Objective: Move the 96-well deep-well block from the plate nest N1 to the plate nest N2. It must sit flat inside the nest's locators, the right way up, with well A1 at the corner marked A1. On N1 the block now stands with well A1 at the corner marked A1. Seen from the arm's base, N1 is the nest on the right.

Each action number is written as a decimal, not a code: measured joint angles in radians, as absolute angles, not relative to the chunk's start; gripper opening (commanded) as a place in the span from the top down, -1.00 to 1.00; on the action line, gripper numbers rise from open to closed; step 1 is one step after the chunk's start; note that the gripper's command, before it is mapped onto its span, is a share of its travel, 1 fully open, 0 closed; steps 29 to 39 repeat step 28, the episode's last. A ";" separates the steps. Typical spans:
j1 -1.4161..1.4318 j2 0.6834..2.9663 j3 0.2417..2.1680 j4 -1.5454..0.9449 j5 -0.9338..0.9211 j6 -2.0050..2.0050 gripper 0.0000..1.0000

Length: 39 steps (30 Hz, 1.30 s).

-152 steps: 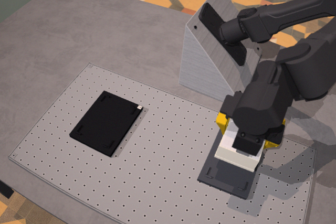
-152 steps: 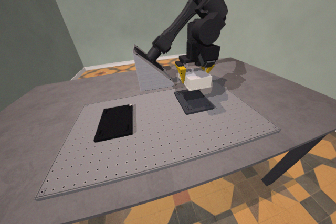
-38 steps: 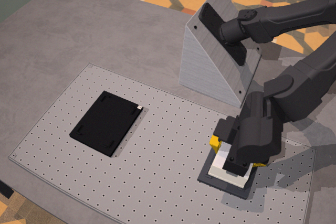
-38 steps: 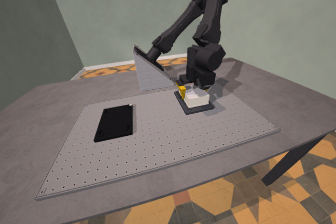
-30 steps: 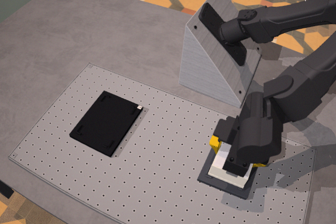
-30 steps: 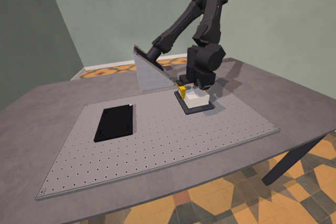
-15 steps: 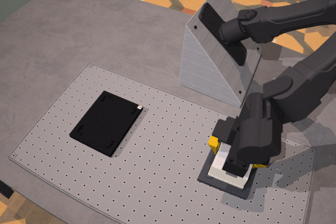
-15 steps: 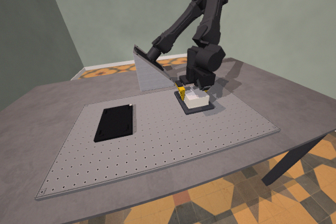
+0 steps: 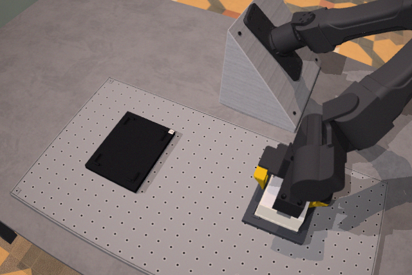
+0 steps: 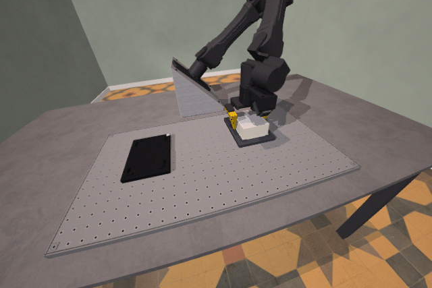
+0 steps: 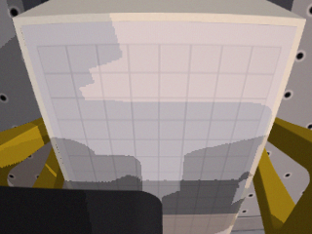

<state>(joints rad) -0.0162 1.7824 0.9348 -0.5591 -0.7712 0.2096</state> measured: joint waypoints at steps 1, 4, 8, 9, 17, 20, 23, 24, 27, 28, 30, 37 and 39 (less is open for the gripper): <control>-0.016 1.782 0.935 -0.559 -0.771 0.210 -1.00; -0.016 1.782 0.935 -0.559 -0.771 0.210 -1.00; -0.017 1.781 0.939 -0.575 -0.772 0.202 -1.00; -0.018 1.779 0.941 -0.584 -0.773 0.197 -1.00; -0.054 1.757 0.970 -0.663 -0.778 0.150 -1.00; -0.071 1.750 0.982 -0.698 -0.780 0.130 -1.00; -0.080 1.744 0.989 -0.717 -0.780 0.117 -1.00; -0.080 1.743 0.989 -0.720 -0.780 0.115 -1.00; -0.080 1.741 0.989 -0.729 -0.780 0.109 -1.00; -0.080 1.741 0.989 -0.731 -0.780 0.109 -1.00; -0.080 1.741 0.989 -0.731 -0.780 0.109 -1.00; -0.080 1.741 0.989 -0.731 -0.780 0.109 -1.00; -0.080 1.741 0.989 -0.731 -0.780 0.109 -1.00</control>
